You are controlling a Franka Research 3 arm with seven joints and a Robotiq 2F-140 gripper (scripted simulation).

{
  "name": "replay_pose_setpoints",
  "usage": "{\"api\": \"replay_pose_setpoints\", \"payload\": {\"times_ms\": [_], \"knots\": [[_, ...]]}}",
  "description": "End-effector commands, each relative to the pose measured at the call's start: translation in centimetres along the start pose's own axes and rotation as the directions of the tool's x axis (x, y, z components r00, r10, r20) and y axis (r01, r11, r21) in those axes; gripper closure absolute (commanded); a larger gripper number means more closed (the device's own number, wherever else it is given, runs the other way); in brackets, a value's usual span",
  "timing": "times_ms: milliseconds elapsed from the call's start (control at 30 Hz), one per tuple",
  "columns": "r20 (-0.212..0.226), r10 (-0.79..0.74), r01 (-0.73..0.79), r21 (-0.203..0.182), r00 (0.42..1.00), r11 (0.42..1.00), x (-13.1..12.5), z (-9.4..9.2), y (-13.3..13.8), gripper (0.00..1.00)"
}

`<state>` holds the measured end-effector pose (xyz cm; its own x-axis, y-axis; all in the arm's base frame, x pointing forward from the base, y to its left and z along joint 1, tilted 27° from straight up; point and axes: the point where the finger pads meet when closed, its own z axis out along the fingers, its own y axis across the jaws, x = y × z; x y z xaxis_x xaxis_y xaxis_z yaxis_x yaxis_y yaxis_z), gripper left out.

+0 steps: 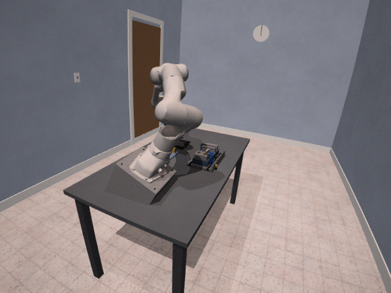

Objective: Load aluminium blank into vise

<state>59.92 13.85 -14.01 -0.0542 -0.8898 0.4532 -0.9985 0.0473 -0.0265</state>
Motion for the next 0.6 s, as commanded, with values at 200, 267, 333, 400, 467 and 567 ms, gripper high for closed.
{"api": "replay_pose_setpoints", "payload": {"times_ms": [200,267,333,400,467,567], "knots": [[0.002,-0.005,0.005,0.002,1.000,1.000,-0.19,-0.01,-0.04,0.60],[0.002,-0.005,0.005,0.002,1.000,1.000,-0.19,-0.02,-0.04,0.60],[0.002,-0.005,0.005,0.002,1.000,1.000,-0.19,-0.04,-0.04,0.60],[0.002,-0.005,0.005,0.002,1.000,1.000,-0.19,-0.14,-0.04,0.60],[0.002,-0.005,0.005,0.002,1.000,1.000,-0.19,-0.35,-0.04,0.60],[0.002,-0.005,0.005,0.002,1.000,1.000,-0.19,-0.91,-0.04,0.60]]}}
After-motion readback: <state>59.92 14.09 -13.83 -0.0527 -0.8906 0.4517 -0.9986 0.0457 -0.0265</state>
